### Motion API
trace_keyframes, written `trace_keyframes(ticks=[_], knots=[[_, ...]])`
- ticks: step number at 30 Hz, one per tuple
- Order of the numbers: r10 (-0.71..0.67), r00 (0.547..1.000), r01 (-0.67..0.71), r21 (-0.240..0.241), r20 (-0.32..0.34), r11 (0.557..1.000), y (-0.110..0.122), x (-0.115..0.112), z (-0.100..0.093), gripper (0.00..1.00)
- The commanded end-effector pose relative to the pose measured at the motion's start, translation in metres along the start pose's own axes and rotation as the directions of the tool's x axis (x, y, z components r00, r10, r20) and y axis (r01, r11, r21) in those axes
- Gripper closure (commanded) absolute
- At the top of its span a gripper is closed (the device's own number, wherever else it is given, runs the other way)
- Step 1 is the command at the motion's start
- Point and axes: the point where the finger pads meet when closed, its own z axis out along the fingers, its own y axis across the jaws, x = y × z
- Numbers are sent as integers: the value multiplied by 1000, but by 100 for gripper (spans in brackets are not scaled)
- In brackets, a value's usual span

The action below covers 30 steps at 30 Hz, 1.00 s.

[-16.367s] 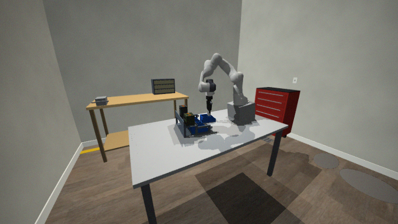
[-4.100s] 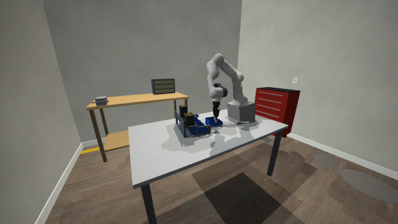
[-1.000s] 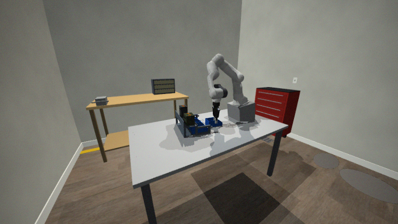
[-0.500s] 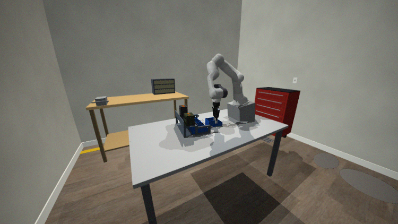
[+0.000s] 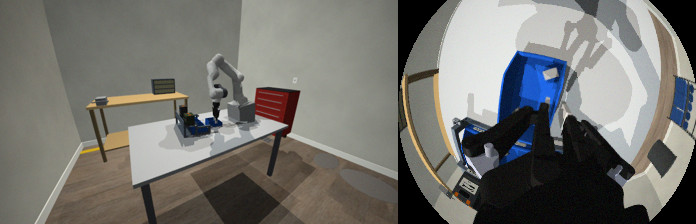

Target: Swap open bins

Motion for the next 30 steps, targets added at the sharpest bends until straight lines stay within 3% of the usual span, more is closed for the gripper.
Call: trace_keyframes(ticks=[1, 30], knots=[[3, 1000, -3, -1, 1, 1000, 1, 0, -1, 85], [3, 1000, -3, -1, 1, 1000, 1, 0, -27, 85]])
